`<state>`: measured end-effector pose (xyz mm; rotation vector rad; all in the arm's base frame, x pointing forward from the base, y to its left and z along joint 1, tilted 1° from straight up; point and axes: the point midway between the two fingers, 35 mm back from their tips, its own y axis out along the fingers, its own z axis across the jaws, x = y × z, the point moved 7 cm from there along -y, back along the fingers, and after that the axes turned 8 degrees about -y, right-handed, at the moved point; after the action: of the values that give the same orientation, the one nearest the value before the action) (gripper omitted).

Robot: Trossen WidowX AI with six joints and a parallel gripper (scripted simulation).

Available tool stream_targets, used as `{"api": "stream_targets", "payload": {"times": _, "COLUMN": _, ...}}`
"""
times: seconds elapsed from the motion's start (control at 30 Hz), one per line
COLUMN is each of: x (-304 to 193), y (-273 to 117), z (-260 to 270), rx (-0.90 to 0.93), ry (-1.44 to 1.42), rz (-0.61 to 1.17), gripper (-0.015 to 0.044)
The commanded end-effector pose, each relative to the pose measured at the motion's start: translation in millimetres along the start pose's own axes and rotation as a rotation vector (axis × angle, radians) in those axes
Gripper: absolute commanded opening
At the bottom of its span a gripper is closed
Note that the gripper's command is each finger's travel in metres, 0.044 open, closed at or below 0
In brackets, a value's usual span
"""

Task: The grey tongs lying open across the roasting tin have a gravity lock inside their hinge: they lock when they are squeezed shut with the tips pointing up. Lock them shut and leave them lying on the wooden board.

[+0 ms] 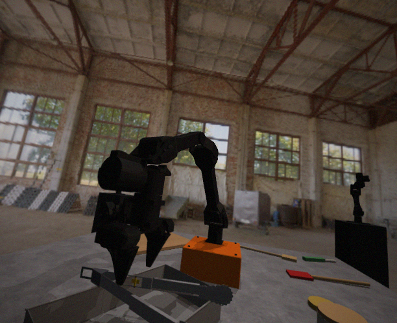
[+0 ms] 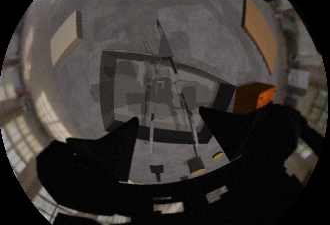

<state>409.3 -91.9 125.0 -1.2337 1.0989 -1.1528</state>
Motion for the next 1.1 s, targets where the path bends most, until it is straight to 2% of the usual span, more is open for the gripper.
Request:
{"api": "stream_targets", "payload": {"times": 0.0, "x": 0, "y": 12, "z": -1, "rx": -0.017, "ry": 0.006, "rz": 0.000, "gripper": 0.0440}}
{"api": "stream_targets", "payload": {"times": 1.07, "x": -1, "y": 65, "z": -4, "rx": -0.017, "ry": 0.006, "rz": 0.000, "gripper": 0.0440}}
